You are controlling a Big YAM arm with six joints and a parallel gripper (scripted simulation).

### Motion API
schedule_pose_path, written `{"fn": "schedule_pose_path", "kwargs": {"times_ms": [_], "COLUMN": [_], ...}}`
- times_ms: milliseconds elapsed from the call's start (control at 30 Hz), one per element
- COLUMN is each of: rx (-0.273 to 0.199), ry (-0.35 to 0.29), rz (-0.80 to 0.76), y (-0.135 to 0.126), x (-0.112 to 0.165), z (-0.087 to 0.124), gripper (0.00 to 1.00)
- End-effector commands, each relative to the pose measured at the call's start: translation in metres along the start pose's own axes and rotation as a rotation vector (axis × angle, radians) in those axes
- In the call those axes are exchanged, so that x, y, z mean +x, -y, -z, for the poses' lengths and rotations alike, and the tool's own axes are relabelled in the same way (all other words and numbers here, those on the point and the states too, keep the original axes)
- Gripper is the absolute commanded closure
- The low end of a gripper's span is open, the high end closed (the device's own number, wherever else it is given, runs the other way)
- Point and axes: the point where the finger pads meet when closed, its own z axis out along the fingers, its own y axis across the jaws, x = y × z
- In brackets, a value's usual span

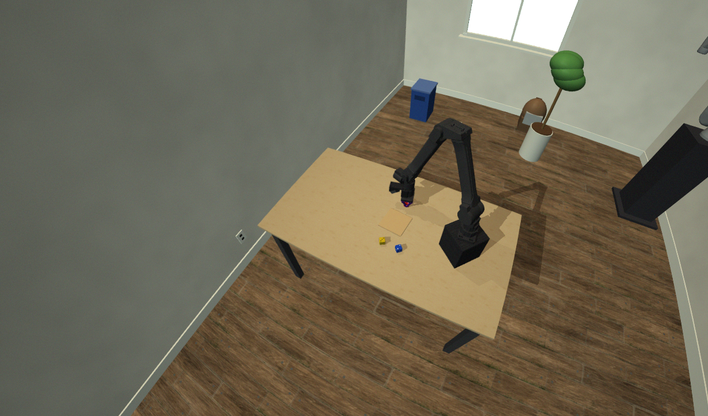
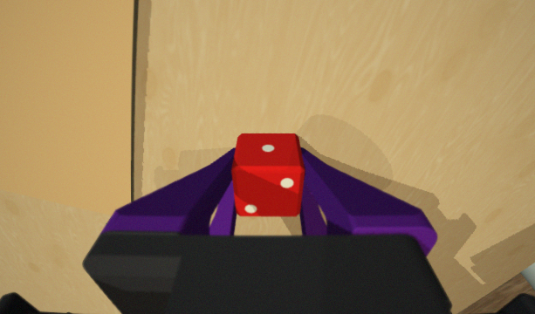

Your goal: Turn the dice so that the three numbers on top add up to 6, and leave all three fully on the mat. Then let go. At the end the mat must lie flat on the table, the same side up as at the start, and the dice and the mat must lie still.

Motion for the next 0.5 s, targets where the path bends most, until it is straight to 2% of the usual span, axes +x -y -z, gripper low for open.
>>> {"fn": "schedule_pose_path", "kwargs": {"times_ms": [0,467], "rx": [0.029,0.03], "ry": [0.048,0.049], "rz": [-0.002,-0.002], "y": [0.0142,0.0143], "x": [-0.0157,-0.0159], "z": [0.0131,0.0161], "gripper": [0.74,0.74]}}
